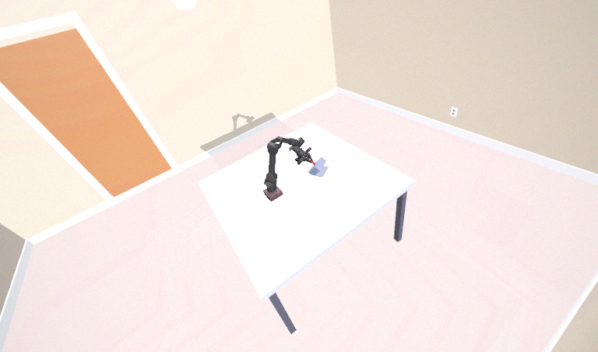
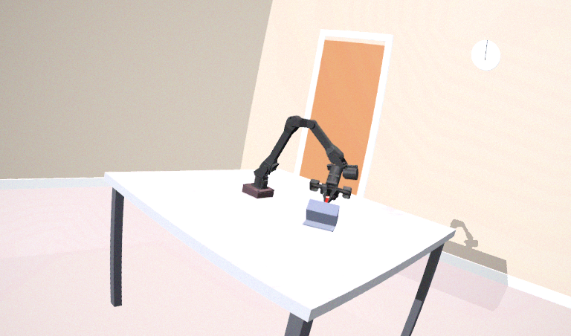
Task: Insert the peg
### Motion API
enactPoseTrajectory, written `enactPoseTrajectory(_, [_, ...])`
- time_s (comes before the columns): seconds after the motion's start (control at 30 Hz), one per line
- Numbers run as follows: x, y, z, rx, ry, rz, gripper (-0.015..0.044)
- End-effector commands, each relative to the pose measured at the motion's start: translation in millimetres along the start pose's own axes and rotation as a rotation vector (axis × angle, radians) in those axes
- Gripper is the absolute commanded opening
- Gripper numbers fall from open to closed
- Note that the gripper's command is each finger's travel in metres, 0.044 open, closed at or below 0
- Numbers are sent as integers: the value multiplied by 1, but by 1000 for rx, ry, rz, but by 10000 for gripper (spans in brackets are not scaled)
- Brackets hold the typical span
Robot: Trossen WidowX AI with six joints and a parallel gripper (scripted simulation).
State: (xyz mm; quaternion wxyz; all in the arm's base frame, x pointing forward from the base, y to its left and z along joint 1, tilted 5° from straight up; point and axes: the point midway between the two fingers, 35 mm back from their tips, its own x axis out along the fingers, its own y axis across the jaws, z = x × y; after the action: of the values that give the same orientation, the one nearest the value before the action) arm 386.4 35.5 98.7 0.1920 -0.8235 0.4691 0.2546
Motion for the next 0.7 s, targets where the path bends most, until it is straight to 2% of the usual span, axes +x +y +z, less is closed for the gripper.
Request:
enactPoseTrajectory(0.0, [3,0,1,-4,-4,-1,0])
enactPoseTrajectory(0.67, [10,0,1,0,1,1,0])
